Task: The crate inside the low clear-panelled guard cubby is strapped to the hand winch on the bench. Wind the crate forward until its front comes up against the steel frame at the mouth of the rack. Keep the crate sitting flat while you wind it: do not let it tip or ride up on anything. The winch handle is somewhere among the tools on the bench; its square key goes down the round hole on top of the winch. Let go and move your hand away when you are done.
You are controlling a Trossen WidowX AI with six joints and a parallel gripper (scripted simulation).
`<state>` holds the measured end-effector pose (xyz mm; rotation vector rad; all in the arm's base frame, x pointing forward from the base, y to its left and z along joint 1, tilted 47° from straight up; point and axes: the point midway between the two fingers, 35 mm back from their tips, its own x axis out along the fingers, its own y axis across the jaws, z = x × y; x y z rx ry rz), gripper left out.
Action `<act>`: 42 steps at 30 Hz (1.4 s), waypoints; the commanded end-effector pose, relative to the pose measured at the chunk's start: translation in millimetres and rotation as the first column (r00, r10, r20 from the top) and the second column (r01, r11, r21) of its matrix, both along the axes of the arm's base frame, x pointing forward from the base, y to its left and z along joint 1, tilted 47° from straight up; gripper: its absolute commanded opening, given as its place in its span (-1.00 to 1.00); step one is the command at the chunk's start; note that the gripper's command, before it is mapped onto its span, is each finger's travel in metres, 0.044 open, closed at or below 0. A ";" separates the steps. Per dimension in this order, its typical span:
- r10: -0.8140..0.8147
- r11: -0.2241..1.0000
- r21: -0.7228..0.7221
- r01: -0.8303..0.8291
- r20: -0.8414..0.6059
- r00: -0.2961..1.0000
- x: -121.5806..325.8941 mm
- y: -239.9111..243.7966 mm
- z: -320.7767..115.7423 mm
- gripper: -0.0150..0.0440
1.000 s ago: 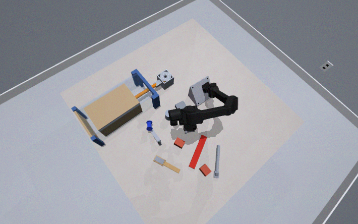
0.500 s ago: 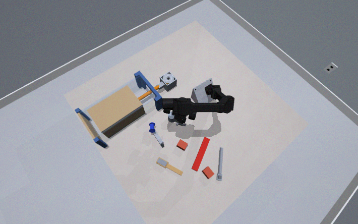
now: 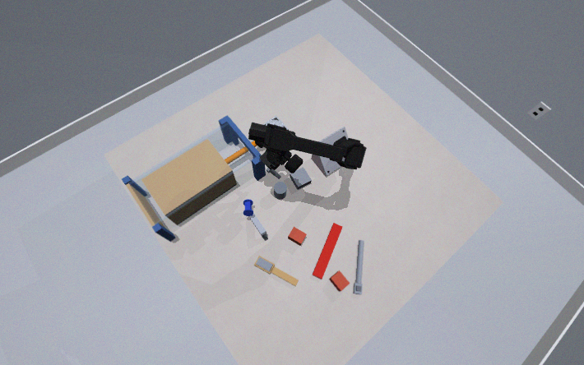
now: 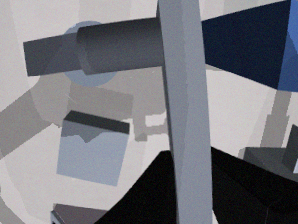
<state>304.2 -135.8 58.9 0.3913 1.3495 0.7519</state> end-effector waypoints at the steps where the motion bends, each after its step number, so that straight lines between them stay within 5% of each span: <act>1: -0.082 0.997 -0.011 0.082 -0.067 0.994 -9.1 -25.2 -18.1 -0.49; 22: -0.449 0.876 -0.074 0.477 -0.484 0.751 -109.7 -113.2 -138.6 -0.49; 42: -0.498 0.867 -0.277 0.415 -0.434 0.751 -110.7 -108.3 -139.5 -0.49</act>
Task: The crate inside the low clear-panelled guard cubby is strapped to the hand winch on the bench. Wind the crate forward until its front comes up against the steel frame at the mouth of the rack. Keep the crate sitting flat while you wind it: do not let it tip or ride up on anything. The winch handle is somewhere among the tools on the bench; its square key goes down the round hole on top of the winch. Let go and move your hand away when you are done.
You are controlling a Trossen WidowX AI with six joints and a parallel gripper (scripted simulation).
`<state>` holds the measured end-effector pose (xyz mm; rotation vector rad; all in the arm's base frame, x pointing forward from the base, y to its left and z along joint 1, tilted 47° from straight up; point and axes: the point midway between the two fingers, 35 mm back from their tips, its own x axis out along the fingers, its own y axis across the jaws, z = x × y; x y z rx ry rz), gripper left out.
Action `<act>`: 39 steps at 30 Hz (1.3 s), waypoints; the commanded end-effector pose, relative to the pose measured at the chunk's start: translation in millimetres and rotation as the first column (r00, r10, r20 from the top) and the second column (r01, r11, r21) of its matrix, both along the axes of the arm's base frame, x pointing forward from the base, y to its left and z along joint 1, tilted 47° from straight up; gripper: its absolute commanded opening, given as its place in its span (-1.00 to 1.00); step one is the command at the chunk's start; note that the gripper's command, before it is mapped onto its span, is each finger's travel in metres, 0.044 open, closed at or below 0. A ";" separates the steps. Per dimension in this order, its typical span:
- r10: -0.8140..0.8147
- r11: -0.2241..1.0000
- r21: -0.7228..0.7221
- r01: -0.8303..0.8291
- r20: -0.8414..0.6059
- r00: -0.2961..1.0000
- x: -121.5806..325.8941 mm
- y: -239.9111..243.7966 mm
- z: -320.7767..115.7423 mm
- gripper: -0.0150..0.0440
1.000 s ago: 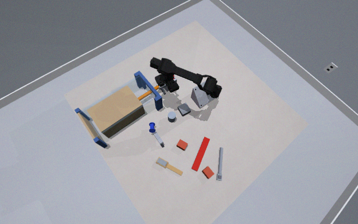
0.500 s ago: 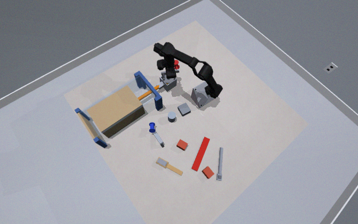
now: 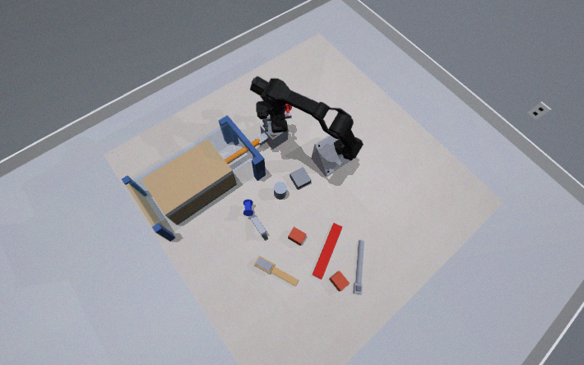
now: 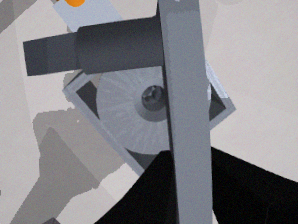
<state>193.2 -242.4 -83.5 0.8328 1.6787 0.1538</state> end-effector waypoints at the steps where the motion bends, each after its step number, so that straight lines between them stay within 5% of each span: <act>1: 0.013 0.997 -0.070 -0.014 -0.016 1.000 0.3 -1.7 2.9 -0.49; 39: 0.095 0.774 -0.597 -0.210 -0.219 0.971 1.1 -0.4 2.3 -0.49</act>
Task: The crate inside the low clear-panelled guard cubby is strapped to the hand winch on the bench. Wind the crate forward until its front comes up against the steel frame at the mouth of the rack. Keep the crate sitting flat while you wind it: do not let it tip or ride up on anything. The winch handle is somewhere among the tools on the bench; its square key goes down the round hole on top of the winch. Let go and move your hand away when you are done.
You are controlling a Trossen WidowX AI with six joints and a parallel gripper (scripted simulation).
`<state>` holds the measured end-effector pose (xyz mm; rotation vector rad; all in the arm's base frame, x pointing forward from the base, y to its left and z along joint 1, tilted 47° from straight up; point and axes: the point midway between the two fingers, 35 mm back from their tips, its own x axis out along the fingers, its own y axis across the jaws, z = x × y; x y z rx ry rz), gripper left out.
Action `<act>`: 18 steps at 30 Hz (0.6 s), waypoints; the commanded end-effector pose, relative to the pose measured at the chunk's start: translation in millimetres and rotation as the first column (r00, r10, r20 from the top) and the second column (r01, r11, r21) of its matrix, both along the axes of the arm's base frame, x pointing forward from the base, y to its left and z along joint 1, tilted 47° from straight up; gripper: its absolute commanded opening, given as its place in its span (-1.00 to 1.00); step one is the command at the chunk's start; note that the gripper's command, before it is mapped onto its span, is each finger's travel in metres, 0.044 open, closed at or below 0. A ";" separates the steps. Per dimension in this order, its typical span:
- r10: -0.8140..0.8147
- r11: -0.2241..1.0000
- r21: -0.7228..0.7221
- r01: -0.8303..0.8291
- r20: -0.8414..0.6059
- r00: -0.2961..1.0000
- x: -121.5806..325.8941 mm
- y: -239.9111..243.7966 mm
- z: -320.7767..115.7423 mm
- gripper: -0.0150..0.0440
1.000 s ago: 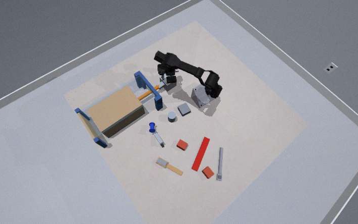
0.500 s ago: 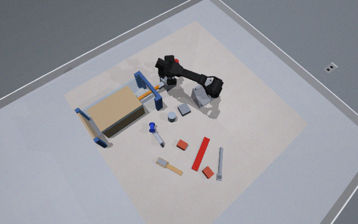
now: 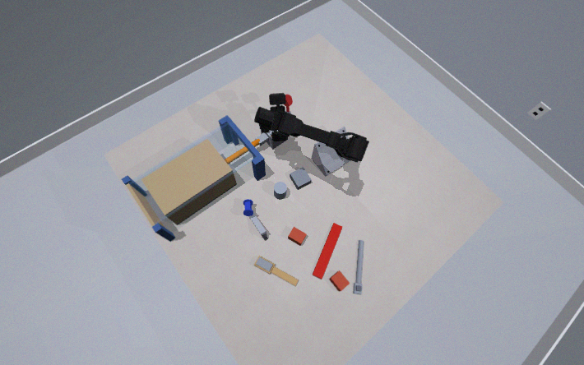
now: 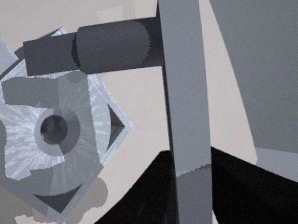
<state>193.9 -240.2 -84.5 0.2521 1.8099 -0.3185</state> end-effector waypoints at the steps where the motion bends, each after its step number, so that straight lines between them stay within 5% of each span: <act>1: 0.010 0.997 -0.073 -0.011 -0.012 1.000 0.5 -2.5 3.4 -0.49; 18: 0.062 0.943 -0.321 -0.089 -0.093 0.994 0.6 -1.8 3.1 -0.49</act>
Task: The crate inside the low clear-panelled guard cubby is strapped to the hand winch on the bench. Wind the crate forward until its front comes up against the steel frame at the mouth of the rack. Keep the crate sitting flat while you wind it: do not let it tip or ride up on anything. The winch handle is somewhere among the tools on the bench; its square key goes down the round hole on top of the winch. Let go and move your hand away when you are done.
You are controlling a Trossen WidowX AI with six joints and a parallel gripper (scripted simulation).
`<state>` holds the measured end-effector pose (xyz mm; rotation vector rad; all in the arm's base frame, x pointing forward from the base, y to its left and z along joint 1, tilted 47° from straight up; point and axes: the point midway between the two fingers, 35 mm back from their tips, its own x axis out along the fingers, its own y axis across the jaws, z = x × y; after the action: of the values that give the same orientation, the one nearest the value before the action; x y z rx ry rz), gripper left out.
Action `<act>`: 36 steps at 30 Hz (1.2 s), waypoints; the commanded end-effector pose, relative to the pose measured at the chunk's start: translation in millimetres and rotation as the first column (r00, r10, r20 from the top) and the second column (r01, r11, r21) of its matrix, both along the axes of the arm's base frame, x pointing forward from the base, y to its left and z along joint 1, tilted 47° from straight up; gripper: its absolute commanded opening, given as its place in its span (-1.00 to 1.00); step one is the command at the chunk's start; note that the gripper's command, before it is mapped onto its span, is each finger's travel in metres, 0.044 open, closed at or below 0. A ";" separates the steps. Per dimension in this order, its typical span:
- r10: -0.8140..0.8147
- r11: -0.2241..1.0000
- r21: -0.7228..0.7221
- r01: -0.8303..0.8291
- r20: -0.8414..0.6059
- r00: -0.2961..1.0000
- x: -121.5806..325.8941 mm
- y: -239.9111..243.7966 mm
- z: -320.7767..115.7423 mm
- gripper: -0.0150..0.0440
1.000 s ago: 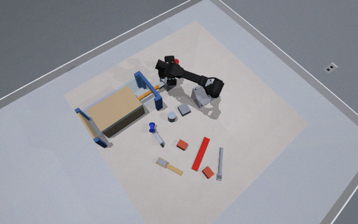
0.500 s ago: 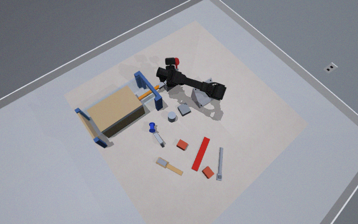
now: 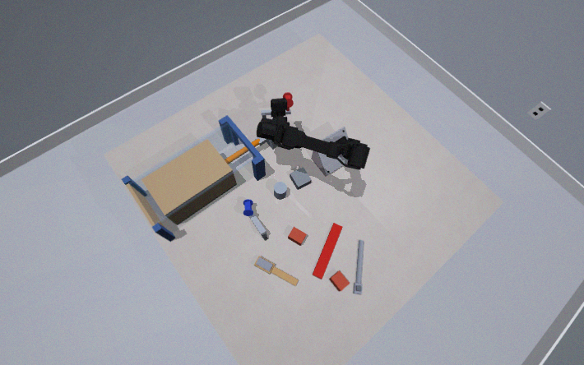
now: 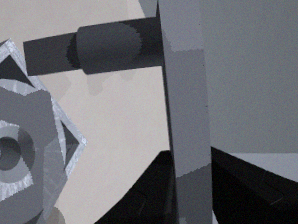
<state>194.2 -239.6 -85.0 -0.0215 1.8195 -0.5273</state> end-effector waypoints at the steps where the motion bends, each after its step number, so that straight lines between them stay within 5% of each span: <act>1: 0.009 0.997 -0.074 -0.010 -0.011 1.000 0.4 -2.3 3.5 -0.49; 20: 0.066 0.931 -0.350 -0.098 -0.102 0.993 0.3 -1.4 3.1 -0.49; 36: 0.072 0.937 -0.336 -0.102 -0.100 0.992 -5.7 7.8 4.9 -0.49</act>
<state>192.9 -236.8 -83.2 -0.3662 1.7841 -0.7800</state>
